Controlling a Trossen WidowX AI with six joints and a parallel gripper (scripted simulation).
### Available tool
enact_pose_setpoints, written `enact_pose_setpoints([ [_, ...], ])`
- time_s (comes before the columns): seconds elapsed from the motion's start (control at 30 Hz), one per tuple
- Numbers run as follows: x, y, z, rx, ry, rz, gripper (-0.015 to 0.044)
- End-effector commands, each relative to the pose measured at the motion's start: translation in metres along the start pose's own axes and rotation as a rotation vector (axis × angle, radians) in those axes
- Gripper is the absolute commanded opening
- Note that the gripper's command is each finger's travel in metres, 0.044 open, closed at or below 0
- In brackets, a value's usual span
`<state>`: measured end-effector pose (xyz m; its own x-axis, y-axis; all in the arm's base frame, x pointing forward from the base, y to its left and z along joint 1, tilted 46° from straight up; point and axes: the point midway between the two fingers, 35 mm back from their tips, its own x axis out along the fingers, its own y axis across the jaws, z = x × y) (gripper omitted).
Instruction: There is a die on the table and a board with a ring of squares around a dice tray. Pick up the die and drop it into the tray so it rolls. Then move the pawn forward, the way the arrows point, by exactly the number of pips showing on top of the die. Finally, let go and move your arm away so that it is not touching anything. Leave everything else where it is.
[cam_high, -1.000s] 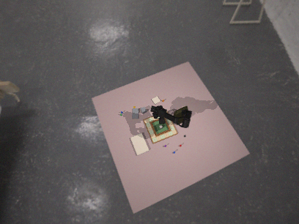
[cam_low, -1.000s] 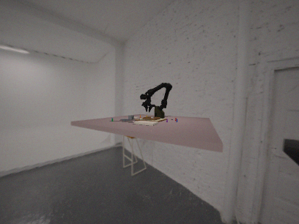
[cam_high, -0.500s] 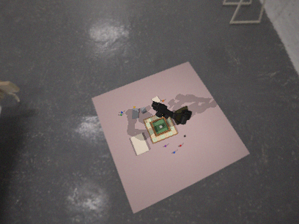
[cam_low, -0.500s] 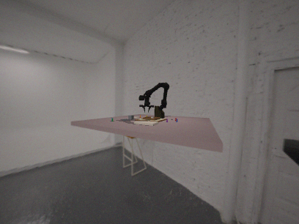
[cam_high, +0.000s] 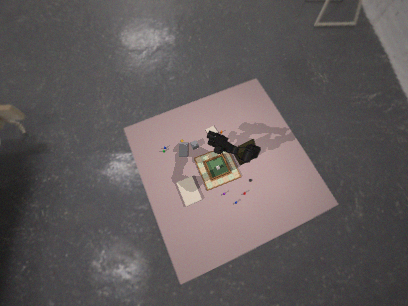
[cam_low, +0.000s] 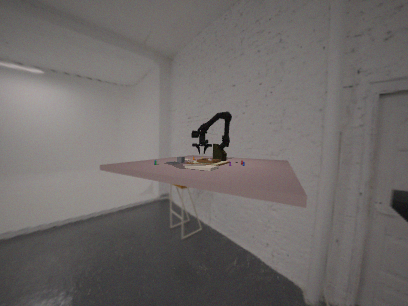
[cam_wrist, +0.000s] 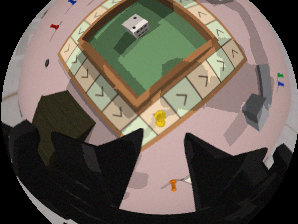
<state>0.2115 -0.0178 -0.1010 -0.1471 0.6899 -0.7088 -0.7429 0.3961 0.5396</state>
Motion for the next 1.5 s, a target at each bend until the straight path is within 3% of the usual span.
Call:
enact_pose_setpoints([
  [0.0, 0.012, 0.003, -0.001, 0.003, -0.002, 0.011, 0.0200],
  [1.0, 0.053, 0.004, 0.000, 0.003, -0.003, 0.012, 0.0200],
  [1.17, 0.053, 0.004, 0.000, 0.003, -0.003, 0.012, 0.0069],
  [1.47, 0.053, 0.004, 0.000, 0.003, -0.003, 0.012, 0.0009],
])
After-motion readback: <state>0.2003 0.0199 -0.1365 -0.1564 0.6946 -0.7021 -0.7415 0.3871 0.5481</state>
